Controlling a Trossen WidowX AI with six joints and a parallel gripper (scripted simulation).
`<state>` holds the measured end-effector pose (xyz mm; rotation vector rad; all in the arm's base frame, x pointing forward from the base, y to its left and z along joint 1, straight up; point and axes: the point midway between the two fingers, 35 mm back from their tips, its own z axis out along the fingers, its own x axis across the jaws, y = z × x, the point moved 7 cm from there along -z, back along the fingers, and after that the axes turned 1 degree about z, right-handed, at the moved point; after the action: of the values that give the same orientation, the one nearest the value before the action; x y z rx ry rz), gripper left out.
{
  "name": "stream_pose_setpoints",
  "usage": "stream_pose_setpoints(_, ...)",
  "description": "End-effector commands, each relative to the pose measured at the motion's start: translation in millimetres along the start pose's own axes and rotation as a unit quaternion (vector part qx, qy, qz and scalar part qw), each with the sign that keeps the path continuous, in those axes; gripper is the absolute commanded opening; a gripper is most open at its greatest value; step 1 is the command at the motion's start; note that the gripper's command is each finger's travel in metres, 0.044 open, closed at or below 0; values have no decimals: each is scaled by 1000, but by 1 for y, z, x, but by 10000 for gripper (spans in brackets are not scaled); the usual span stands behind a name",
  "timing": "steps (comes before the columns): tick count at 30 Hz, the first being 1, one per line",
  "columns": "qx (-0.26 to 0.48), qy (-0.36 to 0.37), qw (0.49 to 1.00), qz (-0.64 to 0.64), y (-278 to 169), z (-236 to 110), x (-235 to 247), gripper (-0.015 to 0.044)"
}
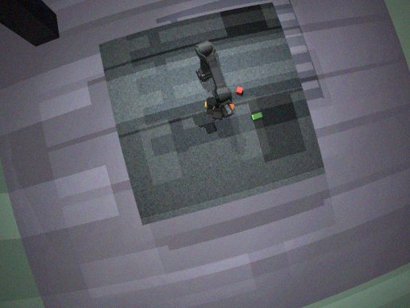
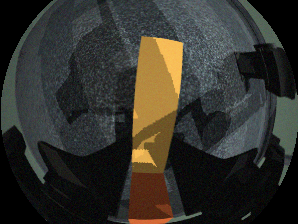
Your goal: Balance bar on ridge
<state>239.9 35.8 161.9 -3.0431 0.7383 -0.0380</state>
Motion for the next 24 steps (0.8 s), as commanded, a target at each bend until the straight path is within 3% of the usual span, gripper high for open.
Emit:
stream_pose_setpoints(1,0,0,1000,0,0,0,0,0)
stream_pose_setpoints(10,0,0,1000,0,0,0,0,0)
stream_pose_setpoints(16,0,0,1000,0,0,0,0,157)
stream_pose_setpoints(24,0,0,1000,0,0,0,0,167)
